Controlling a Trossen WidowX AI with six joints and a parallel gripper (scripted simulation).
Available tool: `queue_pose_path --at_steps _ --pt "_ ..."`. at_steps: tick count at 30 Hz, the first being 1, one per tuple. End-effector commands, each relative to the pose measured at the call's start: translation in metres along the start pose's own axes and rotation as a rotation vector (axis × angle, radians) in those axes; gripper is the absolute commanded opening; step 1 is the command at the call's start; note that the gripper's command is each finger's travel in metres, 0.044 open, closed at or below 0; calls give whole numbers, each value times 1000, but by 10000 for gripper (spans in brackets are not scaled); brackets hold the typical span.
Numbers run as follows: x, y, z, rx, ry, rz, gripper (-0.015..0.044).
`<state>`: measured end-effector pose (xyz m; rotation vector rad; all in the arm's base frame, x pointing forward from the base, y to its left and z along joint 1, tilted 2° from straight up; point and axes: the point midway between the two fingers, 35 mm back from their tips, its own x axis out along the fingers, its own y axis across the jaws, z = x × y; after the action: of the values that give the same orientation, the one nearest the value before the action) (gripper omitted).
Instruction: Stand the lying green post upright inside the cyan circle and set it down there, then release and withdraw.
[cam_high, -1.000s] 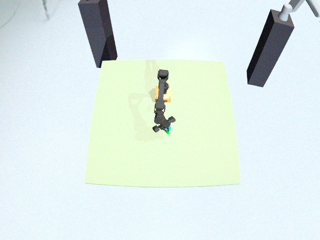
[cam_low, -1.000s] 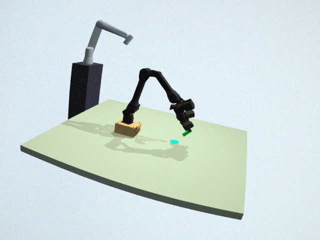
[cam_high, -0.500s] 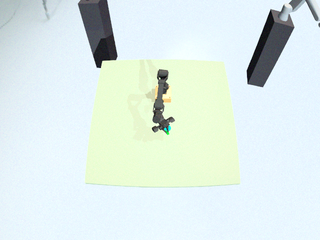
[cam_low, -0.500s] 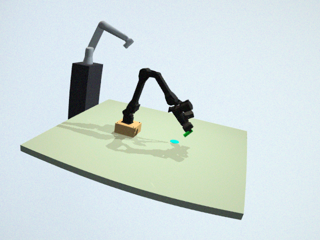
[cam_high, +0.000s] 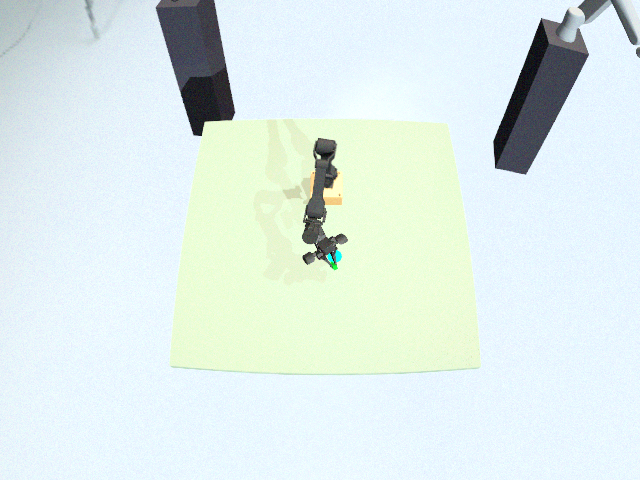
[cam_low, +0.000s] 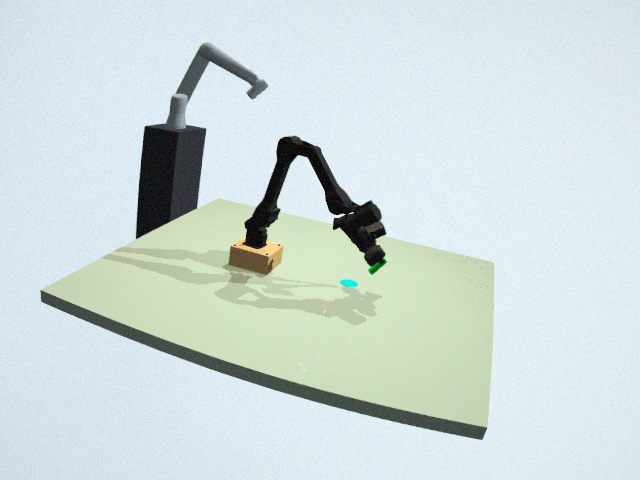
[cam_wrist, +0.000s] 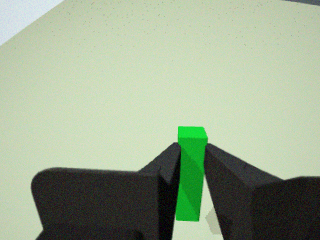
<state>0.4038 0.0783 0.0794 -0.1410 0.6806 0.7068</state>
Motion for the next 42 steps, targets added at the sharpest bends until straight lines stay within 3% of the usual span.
queue_pose_path --at_steps 1,42 --pt "-1 0 -3 12 -24 6 23" --pt "-19 -1 -7 0 -262 48 23"
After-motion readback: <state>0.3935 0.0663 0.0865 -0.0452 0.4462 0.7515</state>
